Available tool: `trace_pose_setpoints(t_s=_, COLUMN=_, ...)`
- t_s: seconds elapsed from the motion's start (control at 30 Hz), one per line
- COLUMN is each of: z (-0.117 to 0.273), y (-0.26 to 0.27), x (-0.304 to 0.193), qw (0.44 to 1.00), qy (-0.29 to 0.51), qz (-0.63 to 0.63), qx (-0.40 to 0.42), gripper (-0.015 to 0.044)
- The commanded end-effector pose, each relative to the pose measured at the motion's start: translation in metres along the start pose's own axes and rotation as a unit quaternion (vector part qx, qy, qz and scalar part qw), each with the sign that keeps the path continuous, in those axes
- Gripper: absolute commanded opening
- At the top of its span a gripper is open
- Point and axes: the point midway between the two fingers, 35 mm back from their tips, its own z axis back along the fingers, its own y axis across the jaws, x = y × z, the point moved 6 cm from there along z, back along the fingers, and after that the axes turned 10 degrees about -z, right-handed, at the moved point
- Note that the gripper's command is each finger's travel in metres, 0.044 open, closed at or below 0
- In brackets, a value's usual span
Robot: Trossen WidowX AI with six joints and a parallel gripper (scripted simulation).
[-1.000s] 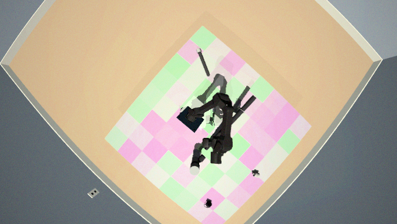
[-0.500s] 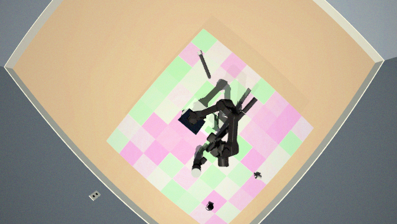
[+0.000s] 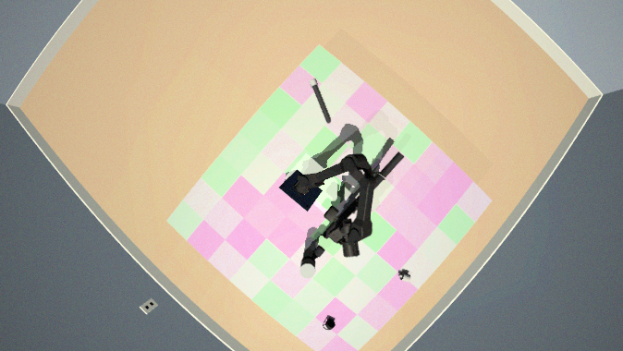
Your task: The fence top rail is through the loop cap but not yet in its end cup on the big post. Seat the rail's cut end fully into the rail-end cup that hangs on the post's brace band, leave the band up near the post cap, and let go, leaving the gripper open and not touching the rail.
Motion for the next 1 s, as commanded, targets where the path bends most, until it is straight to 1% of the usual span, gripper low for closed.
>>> trace_pose_setpoints(t_s=0.0, z=-0.008, y=0.000, x=-0.001, qw=1.000, qy=0.003, qz=-0.002, qx=0.000, gripper=0.0440)
trace_pose_setpoints(t_s=0.97, z=-0.052, y=0.001, x=-0.001, qw=1.000, qy=0.003, qz=-0.002, qx=0.001, gripper=0.0440)
